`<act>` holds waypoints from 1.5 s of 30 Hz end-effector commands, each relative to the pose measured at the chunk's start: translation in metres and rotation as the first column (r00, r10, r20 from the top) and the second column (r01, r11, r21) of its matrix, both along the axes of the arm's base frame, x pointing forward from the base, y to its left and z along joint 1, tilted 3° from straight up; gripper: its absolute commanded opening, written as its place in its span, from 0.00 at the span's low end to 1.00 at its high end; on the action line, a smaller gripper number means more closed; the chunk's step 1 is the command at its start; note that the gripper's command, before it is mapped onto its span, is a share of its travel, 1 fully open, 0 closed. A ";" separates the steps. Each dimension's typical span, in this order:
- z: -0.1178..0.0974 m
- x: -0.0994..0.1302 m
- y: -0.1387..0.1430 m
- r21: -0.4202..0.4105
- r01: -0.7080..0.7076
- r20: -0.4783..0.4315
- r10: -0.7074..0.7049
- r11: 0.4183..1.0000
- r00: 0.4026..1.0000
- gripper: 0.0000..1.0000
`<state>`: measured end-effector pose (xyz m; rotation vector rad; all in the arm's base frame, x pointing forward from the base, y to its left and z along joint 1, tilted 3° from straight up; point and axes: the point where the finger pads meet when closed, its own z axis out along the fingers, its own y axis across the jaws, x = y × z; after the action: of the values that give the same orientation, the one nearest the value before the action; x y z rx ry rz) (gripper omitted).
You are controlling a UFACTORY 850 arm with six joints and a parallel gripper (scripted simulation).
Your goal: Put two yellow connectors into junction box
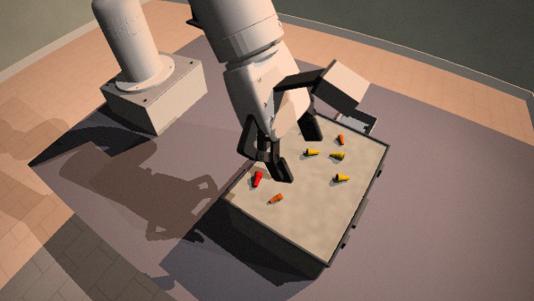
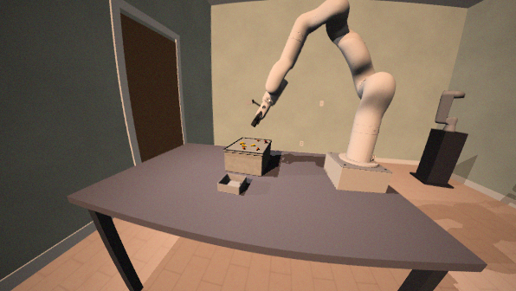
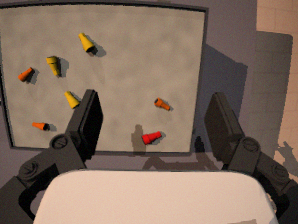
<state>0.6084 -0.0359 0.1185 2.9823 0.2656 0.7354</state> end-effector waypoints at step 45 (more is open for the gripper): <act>0.003 0.007 0.005 -0.013 -0.054 0.015 0.054 0.998 0.998 1.00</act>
<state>0.6130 -0.0326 0.1201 2.9706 0.3278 0.7504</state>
